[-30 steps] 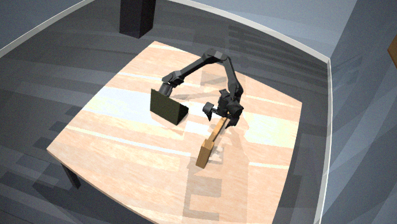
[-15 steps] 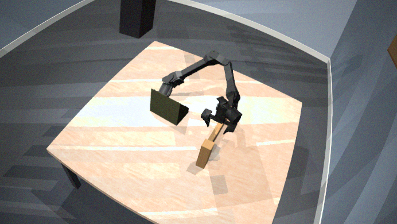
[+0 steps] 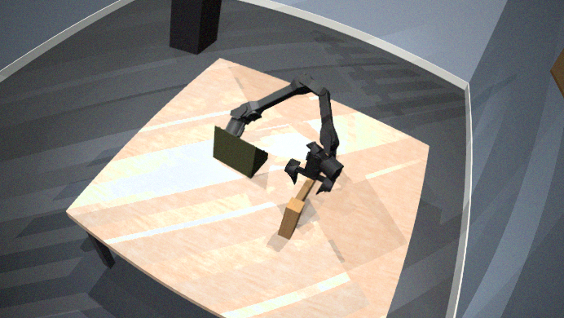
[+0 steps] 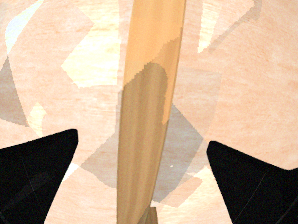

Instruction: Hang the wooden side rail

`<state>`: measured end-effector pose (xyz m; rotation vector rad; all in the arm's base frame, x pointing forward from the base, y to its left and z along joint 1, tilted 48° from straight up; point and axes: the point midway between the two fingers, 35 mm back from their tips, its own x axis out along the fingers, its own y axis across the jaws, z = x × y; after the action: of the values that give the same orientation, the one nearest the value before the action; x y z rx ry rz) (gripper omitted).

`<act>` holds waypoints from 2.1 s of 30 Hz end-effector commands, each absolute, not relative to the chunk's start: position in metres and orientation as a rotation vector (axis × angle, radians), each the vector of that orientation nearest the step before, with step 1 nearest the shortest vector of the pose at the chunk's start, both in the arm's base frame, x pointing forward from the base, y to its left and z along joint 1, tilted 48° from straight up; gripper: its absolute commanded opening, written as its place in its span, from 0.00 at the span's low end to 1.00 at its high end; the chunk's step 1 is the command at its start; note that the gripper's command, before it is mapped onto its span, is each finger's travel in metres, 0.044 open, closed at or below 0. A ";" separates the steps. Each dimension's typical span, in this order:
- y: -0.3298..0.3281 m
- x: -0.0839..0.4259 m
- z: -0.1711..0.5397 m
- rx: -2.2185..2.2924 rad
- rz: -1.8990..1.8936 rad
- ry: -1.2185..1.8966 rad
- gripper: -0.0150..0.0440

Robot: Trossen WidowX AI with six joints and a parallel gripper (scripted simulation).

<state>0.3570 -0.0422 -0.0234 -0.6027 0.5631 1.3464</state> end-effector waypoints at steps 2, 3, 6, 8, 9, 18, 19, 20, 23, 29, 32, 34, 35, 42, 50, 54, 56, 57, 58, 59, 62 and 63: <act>-0.036 0.357 -0.031 -0.591 1.346 0.566 1.00; -0.035 0.357 -0.032 -0.591 1.346 0.566 1.00; -0.032 0.358 -0.035 -0.591 1.346 0.566 1.00; -0.029 0.358 -0.037 -0.591 1.346 0.565 1.00; -0.028 0.358 -0.038 -0.590 1.346 0.565 1.00; -0.017 0.360 -0.048 -0.589 1.346 0.564 1.00; -0.016 0.360 -0.049 -0.589 1.346 0.563 1.00; -0.015 0.360 -0.050 -0.589 1.346 0.563 1.00; -0.011 0.360 -0.053 -0.588 1.347 0.562 1.00; -0.009 0.360 -0.054 -0.588 1.347 0.562 0.87; -0.009 0.360 -0.054 -0.588 1.347 0.562 0.73; -0.009 0.360 -0.054 -0.588 1.347 0.562 0.64; -0.009 0.360 -0.054 -0.588 1.347 0.562 0.60; -0.009 0.360 -0.054 -0.588 1.347 0.562 0.42; -0.009 0.360 -0.054 -0.588 1.347 0.562 0.25; -0.009 0.361 -0.054 -0.588 1.347 0.562 0.25; -0.010 0.361 -0.054 -0.588 1.347 0.562 0.25; -0.010 0.362 -0.054 -0.588 1.347 0.562 0.25; -0.010 0.362 -0.054 -0.588 1.347 0.562 0.25; -0.010 0.363 -0.054 -0.588 1.347 0.562 0.25; -0.010 0.364 -0.054 -0.588 1.347 0.562 0.25; -0.010 0.364 -0.053 -0.588 1.347 0.562 0.25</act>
<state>0.3608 -0.0095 -0.0538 -0.5889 0.5641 1.3510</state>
